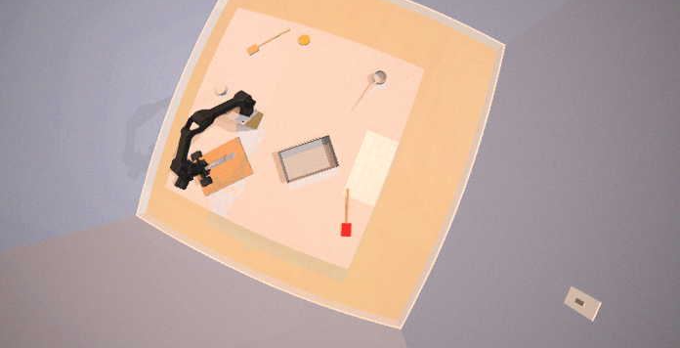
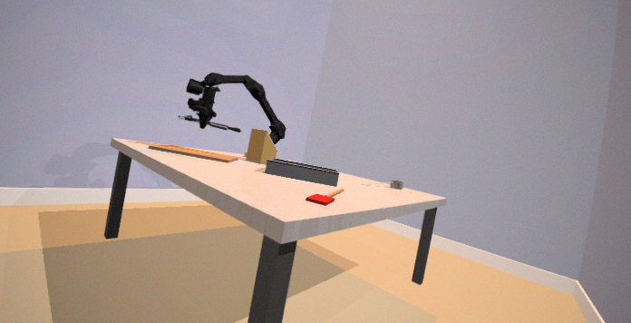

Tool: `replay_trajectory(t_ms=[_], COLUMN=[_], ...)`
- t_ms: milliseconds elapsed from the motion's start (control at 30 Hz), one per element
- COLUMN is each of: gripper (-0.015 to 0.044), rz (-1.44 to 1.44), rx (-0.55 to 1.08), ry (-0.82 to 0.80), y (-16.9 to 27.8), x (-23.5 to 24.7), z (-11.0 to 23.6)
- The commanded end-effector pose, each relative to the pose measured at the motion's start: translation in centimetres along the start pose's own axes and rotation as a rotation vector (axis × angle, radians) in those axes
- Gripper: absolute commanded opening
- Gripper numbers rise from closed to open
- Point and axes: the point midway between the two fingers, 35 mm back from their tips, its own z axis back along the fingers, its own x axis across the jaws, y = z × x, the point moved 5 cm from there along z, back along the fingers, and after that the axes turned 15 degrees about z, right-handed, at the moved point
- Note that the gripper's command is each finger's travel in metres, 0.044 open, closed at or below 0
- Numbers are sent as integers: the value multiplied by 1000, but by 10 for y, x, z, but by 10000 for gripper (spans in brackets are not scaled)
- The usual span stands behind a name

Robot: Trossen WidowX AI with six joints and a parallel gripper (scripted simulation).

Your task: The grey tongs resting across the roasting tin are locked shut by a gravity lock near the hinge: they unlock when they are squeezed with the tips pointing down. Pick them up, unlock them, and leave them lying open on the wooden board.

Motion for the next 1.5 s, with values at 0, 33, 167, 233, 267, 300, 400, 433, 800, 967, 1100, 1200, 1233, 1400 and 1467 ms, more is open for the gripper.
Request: replay_trajectory(t_ms=[0, 33, 167, 233, 267, 300, 400, 433, 800, 967, 1100, 1200, 1233, 1400, 1467], gripper=[-150, -150, -150, -150, -150, -150, -150, -150, -150, -150, -150, -150, -150, -150, -150], rz=[5, 5, 5, 5, 5, 5, 5, 5, 6, 6, 7, 7, 7, 7, 7], rx=[-4, -5, -8, -10, -11, -11, -14, -14, -23, -26, -29, -32, -32, -36, -38], ry=[-2, -2, -3, -4, -4, -4, -5, -6, -9, -10, -11, -12, -13, -14, -14], y=[-1, -1, -1, -1, -1, -1, -1, -1, 1, 1, 2, 3, 3, 5, 6], x=[0, 0, 0, 0, 0, 0, 0, 0, -1, -1, -2, -2, -2, -2, -3], z=[-7, -9, -16, -19, -21, -22, -27, -29, -47, -55, -62, -67, -68, -76, -80])
